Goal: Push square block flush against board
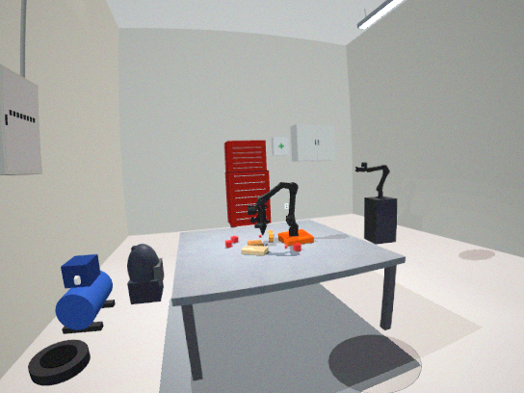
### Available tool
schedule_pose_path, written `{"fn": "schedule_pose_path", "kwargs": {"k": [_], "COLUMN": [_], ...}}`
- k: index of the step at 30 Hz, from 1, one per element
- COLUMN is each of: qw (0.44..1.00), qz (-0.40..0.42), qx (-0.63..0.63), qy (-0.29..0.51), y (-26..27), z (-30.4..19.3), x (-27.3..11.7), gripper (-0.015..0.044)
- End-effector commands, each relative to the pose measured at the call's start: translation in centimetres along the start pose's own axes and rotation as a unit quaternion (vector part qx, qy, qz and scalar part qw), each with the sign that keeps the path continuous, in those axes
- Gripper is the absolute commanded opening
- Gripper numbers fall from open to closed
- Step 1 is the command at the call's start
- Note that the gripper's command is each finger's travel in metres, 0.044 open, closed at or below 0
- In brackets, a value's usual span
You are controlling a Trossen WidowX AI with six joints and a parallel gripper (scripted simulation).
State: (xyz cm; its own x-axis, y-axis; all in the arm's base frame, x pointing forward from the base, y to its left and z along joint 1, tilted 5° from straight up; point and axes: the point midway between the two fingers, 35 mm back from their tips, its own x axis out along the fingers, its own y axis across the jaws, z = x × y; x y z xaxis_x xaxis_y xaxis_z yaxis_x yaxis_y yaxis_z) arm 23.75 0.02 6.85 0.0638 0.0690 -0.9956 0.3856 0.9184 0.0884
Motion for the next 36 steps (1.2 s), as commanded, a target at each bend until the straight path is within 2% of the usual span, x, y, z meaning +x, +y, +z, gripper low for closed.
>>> {"fn": "schedule_pose_path", "kwargs": {"k": [1,11,22,29,36], "qw": [0.997,0.969,0.904,0.903,0.856], "qz": [0.003,0.002,0.001,0.001,0.001], "qx": [0.076,0.247,0.427,0.429,0.517], "qy": [-0.002,-0.001,-0.001,-0.001,0.000], "y": [0.0,-0.2,-0.5,-0.5,-0.7], "z": [0.7,1.9,3.2,3.2,3.9], "x": [-0.1,-0.1,0.0,0.1,5.0], "gripper": [0.0000,0.0000,0.0000,0.0000,0.0000]}}
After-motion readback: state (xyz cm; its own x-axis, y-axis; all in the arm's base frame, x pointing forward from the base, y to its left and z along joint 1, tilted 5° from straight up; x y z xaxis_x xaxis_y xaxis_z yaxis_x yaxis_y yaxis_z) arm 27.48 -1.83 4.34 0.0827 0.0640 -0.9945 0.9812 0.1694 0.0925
